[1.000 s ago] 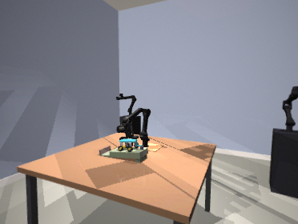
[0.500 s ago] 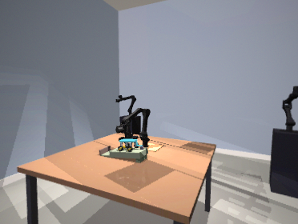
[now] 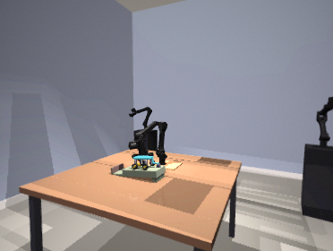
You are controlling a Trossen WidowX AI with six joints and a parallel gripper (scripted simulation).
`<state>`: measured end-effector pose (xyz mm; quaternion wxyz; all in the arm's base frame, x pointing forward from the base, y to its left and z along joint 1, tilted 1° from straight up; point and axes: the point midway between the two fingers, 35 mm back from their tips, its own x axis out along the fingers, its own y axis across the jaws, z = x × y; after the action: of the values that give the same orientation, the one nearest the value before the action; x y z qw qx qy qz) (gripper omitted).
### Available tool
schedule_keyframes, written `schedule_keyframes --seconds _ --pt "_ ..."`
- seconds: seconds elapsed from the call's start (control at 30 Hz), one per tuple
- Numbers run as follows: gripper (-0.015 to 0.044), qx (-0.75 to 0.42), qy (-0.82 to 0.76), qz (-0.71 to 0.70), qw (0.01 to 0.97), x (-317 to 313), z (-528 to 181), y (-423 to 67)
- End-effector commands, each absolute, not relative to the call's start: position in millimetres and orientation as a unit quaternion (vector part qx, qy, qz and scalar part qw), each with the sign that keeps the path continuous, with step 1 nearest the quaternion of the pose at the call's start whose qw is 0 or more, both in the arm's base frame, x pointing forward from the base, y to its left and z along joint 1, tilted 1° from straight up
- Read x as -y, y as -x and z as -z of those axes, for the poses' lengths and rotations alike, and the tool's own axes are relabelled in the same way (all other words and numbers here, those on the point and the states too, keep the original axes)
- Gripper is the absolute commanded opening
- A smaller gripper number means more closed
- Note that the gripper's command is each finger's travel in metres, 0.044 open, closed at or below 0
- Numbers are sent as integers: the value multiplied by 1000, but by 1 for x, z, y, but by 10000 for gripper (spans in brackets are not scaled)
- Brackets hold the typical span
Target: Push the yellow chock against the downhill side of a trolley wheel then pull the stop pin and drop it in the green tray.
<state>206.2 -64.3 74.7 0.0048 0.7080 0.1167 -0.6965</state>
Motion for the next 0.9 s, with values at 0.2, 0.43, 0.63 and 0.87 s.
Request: schedule_keyframes --seconds 0.2,0.43,0.63,0.87 --pt "190 -117 -708 696 7 70 -71 -208" --pt "190 -116 -708 696 7 73 -69 -209" --pt "190 -116 -708 696 7 76 -66 -209" --pt "190 -116 -708 696 7 80 -64 -210"
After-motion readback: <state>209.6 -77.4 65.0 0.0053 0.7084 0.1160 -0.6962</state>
